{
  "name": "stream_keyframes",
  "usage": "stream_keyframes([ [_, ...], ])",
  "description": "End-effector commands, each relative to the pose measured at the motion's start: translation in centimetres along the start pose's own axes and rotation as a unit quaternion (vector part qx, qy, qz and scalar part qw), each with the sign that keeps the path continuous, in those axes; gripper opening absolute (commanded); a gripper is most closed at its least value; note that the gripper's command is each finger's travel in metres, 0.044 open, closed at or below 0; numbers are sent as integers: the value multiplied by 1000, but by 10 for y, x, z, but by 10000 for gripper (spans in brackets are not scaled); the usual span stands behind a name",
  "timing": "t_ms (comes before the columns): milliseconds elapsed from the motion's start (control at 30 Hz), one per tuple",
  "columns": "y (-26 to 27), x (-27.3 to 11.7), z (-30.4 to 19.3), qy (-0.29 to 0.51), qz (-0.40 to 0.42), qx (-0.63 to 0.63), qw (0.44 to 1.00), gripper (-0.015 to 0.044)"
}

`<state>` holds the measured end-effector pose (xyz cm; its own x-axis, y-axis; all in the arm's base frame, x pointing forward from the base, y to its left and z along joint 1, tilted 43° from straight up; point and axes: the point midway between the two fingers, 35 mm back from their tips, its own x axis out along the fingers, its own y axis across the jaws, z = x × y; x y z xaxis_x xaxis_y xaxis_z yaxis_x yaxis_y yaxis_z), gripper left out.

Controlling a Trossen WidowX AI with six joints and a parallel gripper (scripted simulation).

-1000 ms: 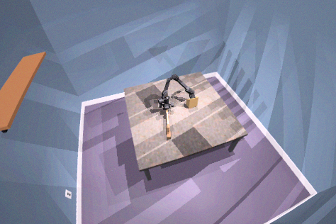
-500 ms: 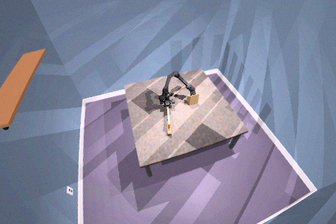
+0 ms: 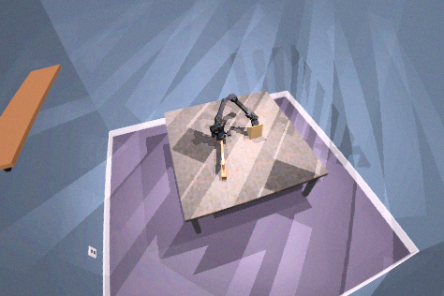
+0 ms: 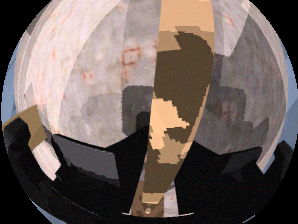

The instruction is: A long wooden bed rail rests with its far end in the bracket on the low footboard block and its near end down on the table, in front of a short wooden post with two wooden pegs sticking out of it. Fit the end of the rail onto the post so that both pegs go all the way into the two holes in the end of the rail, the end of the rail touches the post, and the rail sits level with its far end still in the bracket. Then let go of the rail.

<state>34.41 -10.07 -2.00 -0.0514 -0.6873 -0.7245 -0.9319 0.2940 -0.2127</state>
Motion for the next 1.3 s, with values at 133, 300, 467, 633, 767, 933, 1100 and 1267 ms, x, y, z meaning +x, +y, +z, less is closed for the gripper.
stream_keyframes([
  [133, -3, -8, 2, -4, -4, 0, 1000, 0],
  [300, -3, -11, 2, -4, -4, 0, 1000, 0],
  [467, -4, -13, 2, -4, -4, 0, 1000, 0],
  [633, -4, -16, 2, -4, -4, 0, 1000, 0],
  [767, -4, -18, 2, -4, -4, 0, 1000, 0],
  [933, -4, -20, 2, -4, -4, 0, 1000, 0],
  [1100, -4, -23, 2, -4, -4, 0, 1000, 0],
  [1267, -4, -25, 2, -4, -4, 0, 1000, 0],
])
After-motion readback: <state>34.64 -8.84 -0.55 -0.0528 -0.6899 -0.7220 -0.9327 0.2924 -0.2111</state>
